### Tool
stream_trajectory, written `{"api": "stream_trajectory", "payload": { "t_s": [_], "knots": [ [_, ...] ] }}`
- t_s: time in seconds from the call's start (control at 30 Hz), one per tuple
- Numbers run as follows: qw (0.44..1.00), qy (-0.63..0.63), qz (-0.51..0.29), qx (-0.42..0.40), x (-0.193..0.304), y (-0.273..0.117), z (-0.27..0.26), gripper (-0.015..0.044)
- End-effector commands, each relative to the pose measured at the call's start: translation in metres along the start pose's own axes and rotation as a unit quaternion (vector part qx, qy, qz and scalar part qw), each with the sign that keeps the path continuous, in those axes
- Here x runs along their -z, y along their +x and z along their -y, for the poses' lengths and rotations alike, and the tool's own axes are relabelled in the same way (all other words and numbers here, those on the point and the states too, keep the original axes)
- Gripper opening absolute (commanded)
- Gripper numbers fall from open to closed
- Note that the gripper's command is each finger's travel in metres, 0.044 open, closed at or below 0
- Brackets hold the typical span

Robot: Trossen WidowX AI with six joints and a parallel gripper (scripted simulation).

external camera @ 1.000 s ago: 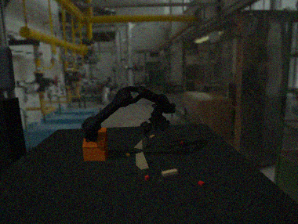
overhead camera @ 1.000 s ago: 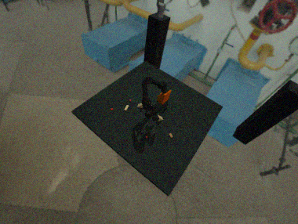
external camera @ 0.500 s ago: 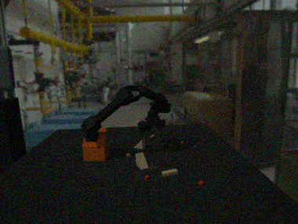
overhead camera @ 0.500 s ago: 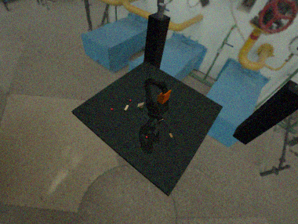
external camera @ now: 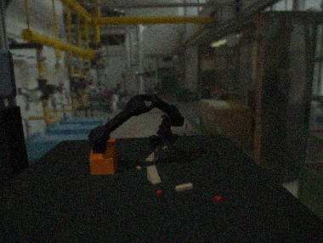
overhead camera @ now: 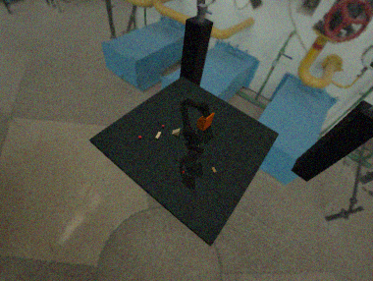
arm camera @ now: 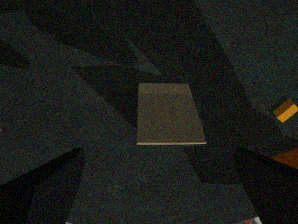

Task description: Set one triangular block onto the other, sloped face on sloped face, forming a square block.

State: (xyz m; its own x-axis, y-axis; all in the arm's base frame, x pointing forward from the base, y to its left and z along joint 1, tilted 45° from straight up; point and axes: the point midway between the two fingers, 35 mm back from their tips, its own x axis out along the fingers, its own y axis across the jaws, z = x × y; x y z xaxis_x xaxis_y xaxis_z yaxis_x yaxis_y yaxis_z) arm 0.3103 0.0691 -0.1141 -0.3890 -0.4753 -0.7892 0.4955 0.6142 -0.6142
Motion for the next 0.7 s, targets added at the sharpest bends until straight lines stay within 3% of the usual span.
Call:
{"api": "stream_trajectory", "payload": {
  "t_s": [0.0, 0.67],
  "knots": [
    [1.000, -0.003, 0.001, 0.002, -0.001, 0.008, 0.000, 0.0440],
    [1.000, -0.003, 0.001, 0.002, -0.003, 0.041, 0.003, 0.0440]
  ]
}}
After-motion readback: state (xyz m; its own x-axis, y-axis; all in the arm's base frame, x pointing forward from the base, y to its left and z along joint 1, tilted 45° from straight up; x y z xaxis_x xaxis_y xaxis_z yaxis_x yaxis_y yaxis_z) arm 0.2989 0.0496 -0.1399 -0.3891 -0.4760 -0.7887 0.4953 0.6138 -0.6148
